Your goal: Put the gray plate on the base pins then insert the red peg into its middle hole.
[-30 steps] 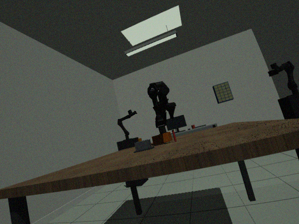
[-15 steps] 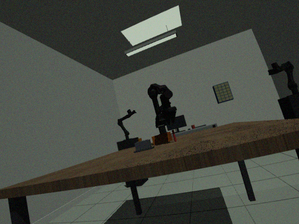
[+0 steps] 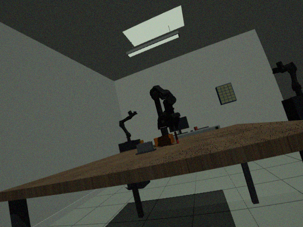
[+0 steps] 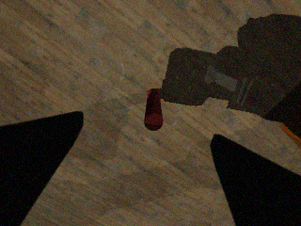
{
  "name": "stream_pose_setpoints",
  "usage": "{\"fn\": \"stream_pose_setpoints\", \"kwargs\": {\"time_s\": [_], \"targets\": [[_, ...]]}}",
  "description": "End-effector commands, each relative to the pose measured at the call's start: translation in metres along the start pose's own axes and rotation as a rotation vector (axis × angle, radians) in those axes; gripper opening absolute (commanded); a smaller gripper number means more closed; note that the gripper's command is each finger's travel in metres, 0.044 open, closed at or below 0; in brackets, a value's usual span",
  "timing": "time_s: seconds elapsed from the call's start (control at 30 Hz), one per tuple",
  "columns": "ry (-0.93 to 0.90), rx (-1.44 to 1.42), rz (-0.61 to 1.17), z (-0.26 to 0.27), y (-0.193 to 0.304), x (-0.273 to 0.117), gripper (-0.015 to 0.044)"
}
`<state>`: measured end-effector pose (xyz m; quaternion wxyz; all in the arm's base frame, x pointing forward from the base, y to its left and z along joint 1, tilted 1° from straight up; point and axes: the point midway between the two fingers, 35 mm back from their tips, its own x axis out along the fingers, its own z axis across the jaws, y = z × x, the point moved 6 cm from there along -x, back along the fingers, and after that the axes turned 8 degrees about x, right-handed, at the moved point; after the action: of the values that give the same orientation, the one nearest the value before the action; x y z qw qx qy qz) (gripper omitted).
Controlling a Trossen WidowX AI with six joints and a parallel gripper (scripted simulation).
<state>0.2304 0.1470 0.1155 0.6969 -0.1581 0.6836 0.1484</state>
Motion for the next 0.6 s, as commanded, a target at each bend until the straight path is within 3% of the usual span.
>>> {"fn": "stream_pose_setpoints", "kwargs": {"time_s": [0.0,0.57], "targets": [[0.008,0.003,0.002,-0.001,0.0,0.008,0.044],[0.008,0.003,0.002,-0.001,0.0,0.036,0.044]]}}
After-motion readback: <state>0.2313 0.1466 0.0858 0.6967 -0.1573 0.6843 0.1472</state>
